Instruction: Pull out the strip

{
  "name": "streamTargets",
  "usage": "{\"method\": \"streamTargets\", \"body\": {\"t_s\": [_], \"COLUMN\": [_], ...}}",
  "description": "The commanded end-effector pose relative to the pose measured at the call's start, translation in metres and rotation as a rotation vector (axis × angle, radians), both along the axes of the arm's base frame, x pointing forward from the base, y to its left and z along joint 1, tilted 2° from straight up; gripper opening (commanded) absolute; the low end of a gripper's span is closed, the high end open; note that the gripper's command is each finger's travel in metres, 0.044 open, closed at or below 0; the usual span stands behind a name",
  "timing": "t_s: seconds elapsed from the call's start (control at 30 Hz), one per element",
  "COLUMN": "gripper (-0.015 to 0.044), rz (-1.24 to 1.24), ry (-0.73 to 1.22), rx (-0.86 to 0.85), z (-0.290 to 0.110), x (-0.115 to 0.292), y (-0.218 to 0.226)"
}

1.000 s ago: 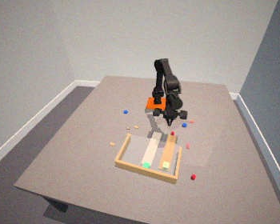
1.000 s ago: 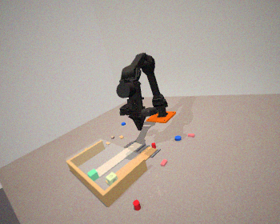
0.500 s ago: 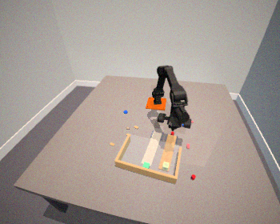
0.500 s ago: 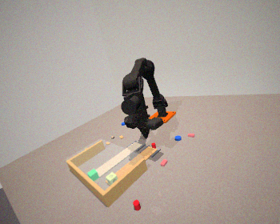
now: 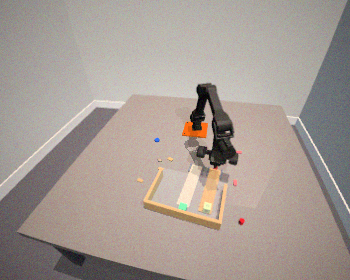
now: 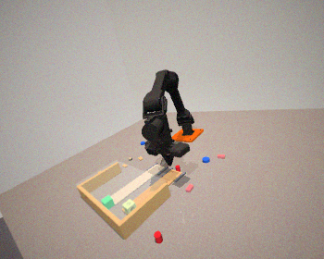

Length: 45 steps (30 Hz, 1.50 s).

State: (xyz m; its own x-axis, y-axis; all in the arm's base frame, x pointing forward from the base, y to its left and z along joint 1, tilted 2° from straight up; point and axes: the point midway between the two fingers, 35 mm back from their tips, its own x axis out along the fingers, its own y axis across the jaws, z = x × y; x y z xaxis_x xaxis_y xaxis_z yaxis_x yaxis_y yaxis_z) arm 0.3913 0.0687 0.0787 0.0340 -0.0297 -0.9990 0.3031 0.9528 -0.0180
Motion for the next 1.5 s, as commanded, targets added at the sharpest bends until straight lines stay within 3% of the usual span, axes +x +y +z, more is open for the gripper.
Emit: {"method": "streamTargets", "body": {"t_s": [0.0,0.7,1.47], "gripper": [0.0,0.0,0.0], "rz": [0.0,0.0,0.0], "ry": [0.006,0.006,0.006], "rx": [0.002,0.002,0.002], "z": [-0.01,-0.043,-0.044], "x": [0.001,0.002,0.002], "y": [0.0,-0.001,-0.001]}}
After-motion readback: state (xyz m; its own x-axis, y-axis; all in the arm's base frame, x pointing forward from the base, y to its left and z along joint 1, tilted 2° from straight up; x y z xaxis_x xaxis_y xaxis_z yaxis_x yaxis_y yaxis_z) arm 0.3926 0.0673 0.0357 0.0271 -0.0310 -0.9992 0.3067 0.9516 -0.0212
